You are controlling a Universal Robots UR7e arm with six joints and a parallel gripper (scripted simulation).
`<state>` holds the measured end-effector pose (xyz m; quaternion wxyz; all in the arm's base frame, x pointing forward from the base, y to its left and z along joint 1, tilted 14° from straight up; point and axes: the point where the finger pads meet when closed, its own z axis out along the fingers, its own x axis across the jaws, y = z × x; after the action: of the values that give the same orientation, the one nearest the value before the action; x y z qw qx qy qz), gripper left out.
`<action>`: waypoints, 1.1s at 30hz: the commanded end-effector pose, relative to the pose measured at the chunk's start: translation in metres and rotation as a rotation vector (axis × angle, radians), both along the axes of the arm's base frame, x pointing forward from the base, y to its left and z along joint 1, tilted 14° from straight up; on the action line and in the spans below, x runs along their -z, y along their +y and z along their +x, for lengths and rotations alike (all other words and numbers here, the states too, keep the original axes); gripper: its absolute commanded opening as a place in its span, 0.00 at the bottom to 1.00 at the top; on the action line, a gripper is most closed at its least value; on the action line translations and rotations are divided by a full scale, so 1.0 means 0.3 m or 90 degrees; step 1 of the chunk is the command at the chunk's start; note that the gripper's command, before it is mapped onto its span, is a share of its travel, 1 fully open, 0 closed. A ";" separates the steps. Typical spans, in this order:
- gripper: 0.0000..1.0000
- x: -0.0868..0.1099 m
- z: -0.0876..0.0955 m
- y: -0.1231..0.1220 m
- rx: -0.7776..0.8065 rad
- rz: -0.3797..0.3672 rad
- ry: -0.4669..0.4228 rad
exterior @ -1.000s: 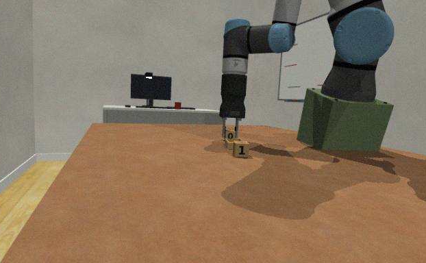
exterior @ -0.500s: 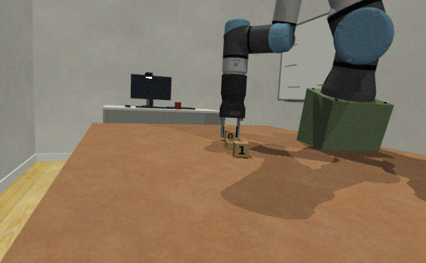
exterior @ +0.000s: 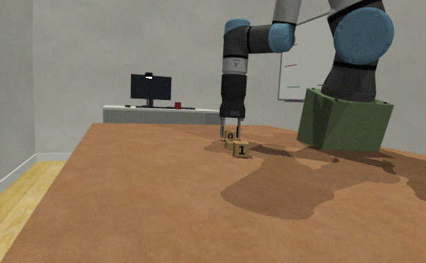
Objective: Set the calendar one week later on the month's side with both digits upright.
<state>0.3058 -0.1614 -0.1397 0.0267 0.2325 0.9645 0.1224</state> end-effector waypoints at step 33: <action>0.90 -0.237 -0.026 -0.056 0.000 -0.001 0.000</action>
<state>0.2995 -0.1743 -0.0837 0.0266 0.2325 0.9645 0.1226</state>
